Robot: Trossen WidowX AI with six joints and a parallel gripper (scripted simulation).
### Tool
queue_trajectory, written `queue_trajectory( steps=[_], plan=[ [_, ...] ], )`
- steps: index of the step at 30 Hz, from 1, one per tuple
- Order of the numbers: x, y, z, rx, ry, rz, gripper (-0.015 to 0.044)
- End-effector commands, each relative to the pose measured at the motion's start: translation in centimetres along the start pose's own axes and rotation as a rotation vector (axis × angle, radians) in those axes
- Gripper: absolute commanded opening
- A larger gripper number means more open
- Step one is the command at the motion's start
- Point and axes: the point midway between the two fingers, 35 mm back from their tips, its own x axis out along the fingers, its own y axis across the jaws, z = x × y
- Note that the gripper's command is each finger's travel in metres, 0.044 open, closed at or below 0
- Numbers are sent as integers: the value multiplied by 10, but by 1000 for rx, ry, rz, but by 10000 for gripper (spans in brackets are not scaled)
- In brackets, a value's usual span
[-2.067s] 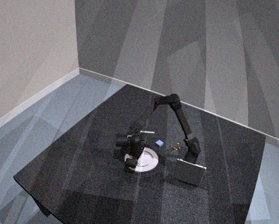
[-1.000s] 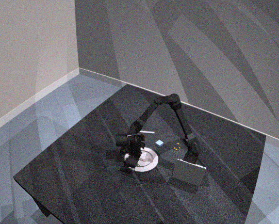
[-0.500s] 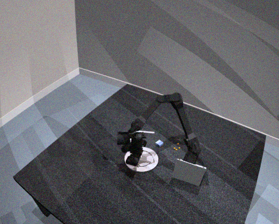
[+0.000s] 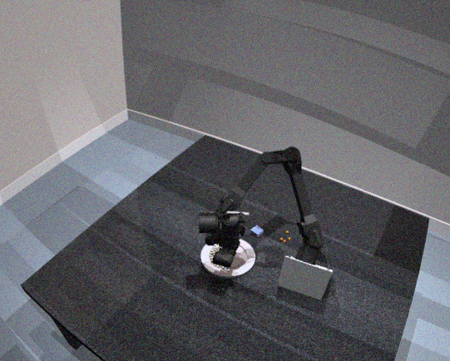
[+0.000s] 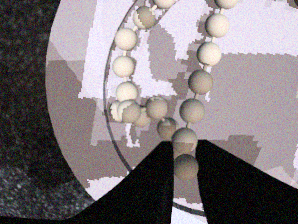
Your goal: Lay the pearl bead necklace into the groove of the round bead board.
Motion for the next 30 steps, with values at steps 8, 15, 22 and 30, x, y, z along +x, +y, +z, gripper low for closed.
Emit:
queue_trajectory(
  steps=[8, 15, 22, 30],
  plan=[
    [7, 1, -3, 0, 7, 3, 0],
    [14, 0, -3, 0, 7, 3, 0],
    [12, 1, 0, 8, 0, 8, 105],
    [12, 1, 0, 8, 0, 8, 315]
  ],
)
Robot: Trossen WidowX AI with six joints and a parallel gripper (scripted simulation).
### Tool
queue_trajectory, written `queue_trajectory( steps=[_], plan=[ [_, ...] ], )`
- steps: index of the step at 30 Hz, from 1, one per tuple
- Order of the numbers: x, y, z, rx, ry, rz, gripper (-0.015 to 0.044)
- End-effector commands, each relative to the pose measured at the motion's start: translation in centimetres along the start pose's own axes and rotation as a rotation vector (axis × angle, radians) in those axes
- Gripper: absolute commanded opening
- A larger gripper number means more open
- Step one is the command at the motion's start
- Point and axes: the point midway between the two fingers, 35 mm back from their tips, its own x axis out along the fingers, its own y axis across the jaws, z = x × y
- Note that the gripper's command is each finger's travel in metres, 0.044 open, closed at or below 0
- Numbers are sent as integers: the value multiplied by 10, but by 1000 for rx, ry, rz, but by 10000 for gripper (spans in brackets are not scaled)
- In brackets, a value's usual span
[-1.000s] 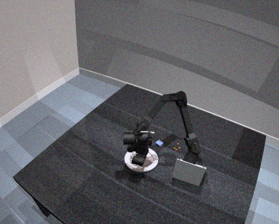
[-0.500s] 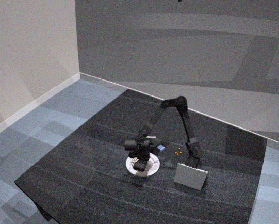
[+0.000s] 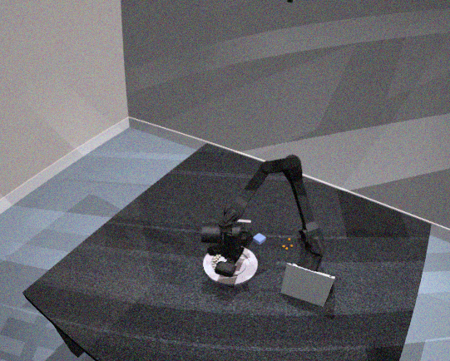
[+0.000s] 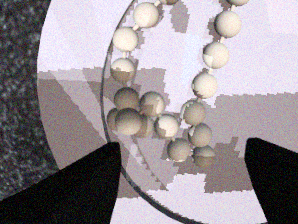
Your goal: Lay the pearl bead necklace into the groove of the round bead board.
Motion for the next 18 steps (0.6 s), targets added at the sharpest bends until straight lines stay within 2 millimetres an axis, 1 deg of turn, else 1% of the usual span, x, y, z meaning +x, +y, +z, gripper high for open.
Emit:
queue_trajectory(
  steps=[1, 4, 5, 9, 18],
  plan=[
    [0, 0, 0, 0, 0, 0, 341],
    [-7, 0, -2, -5, 4, -3, 420],
    [-2, 0, -2, -6, 5, -4, 440],
    [-10, 0, -2, -7, 7, -5, 440],
    [-10, 0, -2, -7, 7, -5, 440]
  ],
)
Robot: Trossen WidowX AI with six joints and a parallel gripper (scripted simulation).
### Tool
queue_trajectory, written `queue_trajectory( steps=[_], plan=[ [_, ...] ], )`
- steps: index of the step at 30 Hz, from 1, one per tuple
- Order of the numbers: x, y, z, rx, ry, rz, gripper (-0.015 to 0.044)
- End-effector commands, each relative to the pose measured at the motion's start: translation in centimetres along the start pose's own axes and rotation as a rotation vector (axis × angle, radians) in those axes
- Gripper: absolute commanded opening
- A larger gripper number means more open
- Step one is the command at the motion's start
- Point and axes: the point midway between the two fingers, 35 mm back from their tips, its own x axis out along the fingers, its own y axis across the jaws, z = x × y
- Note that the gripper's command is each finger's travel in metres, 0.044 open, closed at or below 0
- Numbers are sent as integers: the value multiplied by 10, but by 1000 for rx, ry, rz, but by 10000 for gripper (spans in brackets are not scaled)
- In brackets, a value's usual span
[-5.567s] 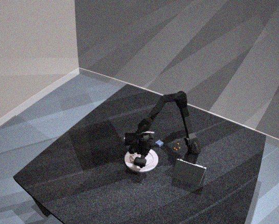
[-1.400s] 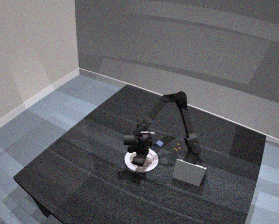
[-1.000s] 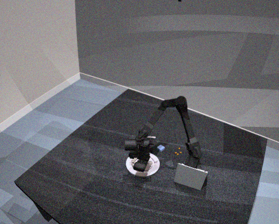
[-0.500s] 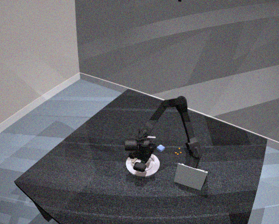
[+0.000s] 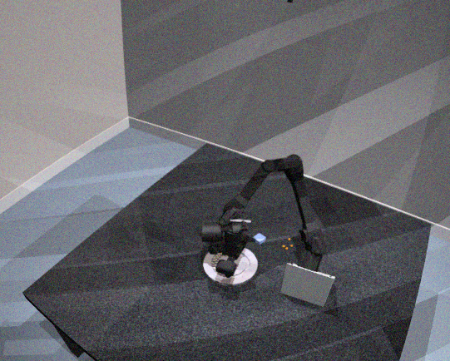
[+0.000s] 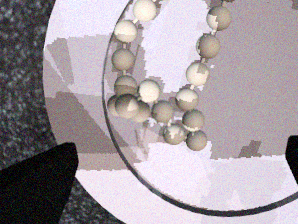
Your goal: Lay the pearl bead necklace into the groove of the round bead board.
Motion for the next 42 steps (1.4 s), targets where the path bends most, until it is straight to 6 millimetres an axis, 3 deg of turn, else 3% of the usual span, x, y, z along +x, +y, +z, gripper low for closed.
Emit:
queue_trajectory(
  steps=[1, 10, 12, 17, 22, 27, 31, 42],
  plan=[
    [-1, 1, 1, 6, 1, 6, 440],
    [-1, 1, 1, 6, 1, 6, 440],
    [-4, 0, 5, 54, 1, 6, 387],
    [-23, -7, 28, 365, 1, 6, 256],
    [-22, -8, 29, 377, 1, 6, 125],
    [-8, -8, 29, 377, 1, 6, 120],
    [-14, -7, 32, 385, -9, 15, 120],
    [2, -7, 31, 381, -4, 10, 120]
  ],
)
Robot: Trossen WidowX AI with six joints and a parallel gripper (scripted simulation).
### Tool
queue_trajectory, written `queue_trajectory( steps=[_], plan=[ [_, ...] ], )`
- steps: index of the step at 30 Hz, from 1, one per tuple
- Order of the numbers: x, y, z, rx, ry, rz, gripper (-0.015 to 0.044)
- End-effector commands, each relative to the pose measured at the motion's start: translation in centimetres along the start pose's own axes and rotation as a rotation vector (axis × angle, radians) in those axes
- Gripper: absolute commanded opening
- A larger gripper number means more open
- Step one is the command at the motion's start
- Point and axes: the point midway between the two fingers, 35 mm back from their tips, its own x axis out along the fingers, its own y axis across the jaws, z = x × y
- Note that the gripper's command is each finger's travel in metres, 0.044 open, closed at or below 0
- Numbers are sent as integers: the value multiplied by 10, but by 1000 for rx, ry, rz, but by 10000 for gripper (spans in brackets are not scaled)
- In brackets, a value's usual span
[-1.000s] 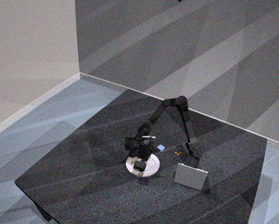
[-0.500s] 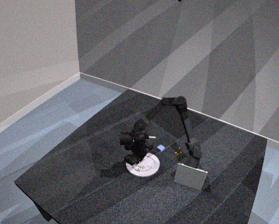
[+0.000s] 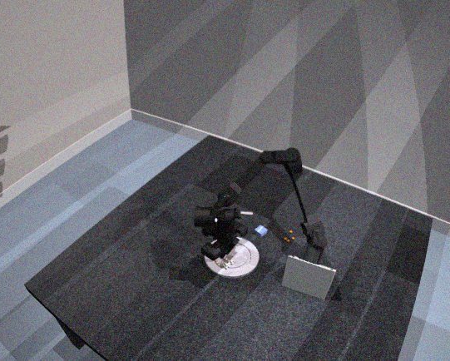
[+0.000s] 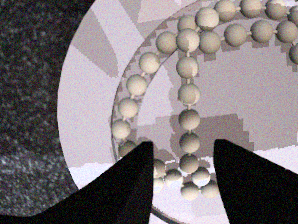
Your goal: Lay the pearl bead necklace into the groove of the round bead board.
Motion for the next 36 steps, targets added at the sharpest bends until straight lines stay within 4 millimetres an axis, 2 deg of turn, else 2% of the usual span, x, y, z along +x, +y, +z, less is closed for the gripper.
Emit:
queue_trajectory(
  steps=[1, 9, 16, 21, 36],
  plan=[
    [9, -3, -4, -10, 9, -13, 120],
    [21, -4, -5, -13, 12, -18, 120],
    [22, -4, -6, -13, 12, -19, 120],
    [20, -3, -4, -7, 11, -11, 0],
    [20, -3, -4, -7, 11, -11, 0]
  ],
)
